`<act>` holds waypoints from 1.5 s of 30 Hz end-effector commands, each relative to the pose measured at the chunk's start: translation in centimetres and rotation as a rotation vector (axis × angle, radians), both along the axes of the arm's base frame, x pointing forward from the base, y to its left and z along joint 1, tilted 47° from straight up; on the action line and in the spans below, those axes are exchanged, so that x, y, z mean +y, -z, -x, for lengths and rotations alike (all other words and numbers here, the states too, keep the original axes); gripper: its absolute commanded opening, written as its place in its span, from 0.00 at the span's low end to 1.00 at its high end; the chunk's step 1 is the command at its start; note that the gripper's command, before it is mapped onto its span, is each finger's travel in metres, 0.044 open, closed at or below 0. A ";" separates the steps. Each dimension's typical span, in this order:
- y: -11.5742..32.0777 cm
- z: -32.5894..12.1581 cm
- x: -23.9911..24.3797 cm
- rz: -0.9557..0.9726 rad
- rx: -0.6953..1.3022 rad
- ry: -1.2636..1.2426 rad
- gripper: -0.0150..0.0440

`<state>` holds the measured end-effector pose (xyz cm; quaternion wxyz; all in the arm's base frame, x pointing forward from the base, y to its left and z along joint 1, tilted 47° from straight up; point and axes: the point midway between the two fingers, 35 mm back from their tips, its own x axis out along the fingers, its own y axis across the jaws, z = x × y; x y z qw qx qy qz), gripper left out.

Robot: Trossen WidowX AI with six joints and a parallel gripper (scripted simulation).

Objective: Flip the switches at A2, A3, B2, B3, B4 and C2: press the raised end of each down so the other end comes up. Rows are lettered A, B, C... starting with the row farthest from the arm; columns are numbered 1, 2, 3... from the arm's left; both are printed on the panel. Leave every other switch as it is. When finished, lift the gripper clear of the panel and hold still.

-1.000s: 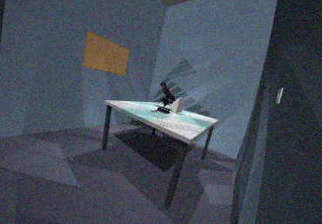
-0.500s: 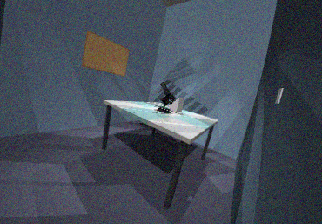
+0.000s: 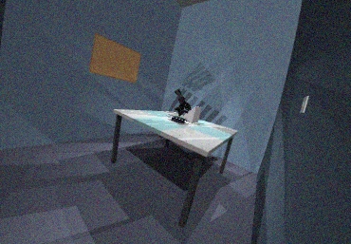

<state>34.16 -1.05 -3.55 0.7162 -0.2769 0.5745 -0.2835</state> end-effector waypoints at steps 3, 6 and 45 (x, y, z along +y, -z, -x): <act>-3.4 1.0 3.9 0.000 -0.015 -0.018 0.25; -4.1 1.4 4.7 0.002 -0.017 -0.022 0.25; -2.5 0.3 -1.8 0.003 0.000 -0.003 0.25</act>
